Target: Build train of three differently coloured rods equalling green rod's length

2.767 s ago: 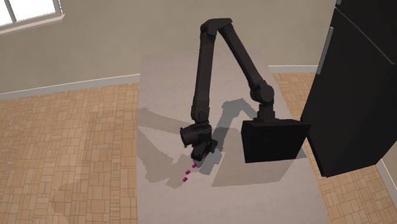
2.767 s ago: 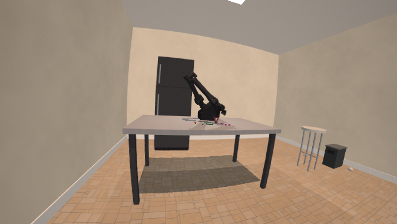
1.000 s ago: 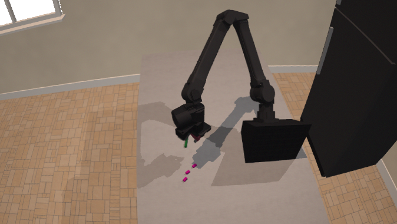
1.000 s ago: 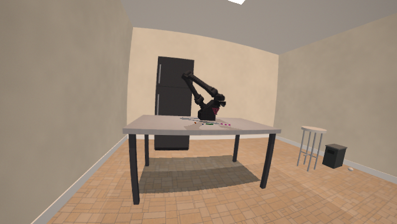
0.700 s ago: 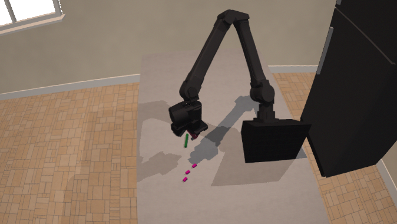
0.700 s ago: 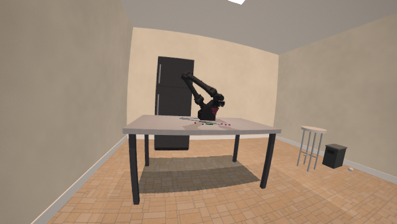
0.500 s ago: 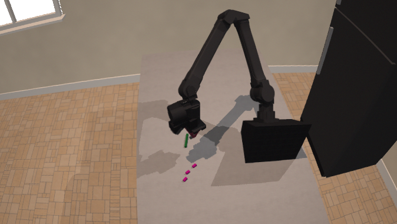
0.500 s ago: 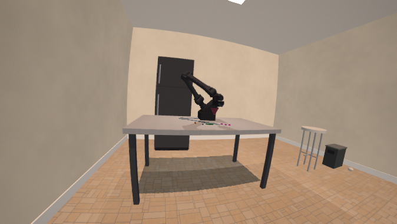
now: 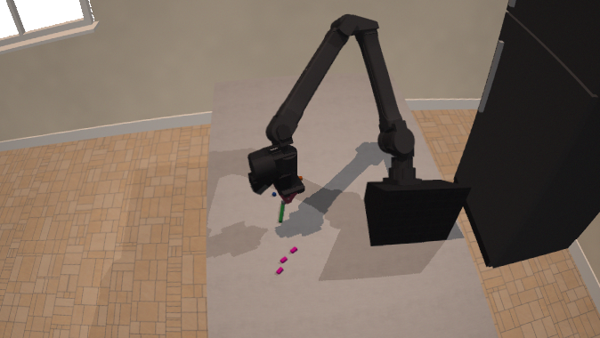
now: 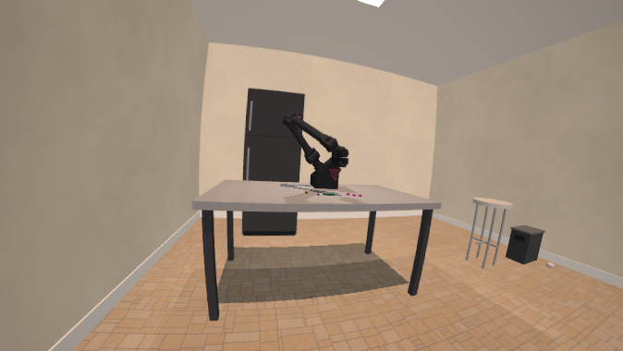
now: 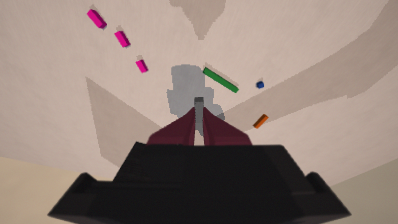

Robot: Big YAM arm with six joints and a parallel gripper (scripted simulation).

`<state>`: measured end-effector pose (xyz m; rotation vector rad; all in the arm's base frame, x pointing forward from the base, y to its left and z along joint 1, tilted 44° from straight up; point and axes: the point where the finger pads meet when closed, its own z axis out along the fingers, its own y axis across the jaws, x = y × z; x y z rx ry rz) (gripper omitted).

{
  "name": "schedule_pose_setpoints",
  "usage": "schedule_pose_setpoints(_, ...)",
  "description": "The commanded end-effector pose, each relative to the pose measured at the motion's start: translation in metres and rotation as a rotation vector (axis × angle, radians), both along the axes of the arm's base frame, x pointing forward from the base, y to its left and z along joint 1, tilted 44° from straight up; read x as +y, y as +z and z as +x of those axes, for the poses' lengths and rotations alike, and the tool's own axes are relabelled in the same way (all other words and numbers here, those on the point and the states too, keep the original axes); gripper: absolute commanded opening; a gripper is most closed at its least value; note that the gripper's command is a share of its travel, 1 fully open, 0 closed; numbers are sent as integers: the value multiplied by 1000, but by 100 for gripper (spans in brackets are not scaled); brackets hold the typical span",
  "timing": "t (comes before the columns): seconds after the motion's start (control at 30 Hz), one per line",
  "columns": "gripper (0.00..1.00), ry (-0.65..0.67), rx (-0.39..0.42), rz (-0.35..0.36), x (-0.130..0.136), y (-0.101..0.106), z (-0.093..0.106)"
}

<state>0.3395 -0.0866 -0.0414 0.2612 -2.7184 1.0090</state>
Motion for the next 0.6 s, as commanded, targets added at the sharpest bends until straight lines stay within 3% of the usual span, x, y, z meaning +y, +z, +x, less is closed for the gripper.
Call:
schedule_pose_setpoints(0.0, 4, -76, -130, -6, -6, 18, 28)
schedule_pose_setpoints(0.07, 4, -70, -111, -8, -5, 14, 18)
schedule_pose_setpoints(0.53, 4, -47, -99, -7, 3, 11, 18)
schedule_pose_setpoints(0.57, 4, -169, -199, -28, -18, 28, 30)
